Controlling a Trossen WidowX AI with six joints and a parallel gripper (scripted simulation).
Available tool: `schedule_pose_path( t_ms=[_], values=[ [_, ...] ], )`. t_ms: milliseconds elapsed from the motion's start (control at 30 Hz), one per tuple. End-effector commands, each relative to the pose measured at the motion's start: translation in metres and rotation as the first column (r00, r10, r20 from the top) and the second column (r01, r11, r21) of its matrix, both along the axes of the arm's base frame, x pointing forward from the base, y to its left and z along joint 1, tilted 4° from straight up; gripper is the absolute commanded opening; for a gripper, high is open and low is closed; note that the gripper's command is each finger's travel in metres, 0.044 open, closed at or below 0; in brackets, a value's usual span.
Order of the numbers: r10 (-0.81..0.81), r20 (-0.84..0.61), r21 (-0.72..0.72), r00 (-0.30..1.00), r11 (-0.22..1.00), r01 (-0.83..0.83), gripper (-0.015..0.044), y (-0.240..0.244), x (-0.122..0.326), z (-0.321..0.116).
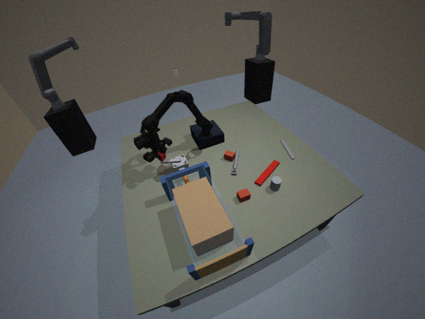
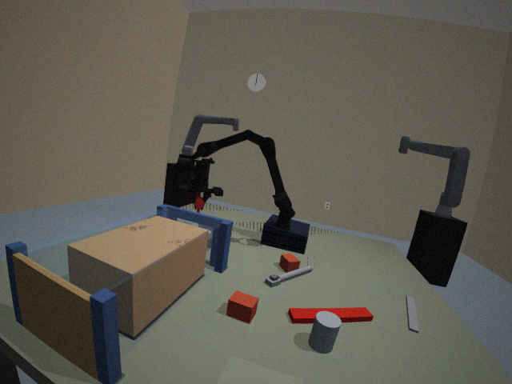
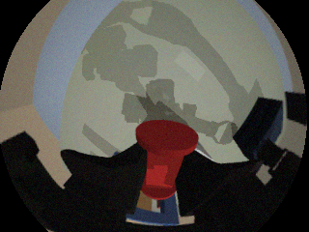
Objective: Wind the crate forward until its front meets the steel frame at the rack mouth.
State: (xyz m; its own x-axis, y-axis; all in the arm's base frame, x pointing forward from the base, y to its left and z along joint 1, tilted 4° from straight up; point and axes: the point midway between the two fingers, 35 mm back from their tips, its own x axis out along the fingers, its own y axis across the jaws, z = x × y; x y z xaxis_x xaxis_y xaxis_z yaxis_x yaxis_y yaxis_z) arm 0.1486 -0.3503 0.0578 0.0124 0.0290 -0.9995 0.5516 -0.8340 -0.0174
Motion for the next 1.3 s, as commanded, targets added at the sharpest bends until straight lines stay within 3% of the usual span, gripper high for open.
schedule_pose_path(
  t_ms=[0,1267],
  values=[
    [0.008,0.031,-0.007,0.999,1.000,-0.007,0.0000,-0.002,0.016,0.001],
    [0.008,0.035,-0.007,0.999,1.000,-0.007,0.0000,-0.001,0.057,0.003]
  ],
)
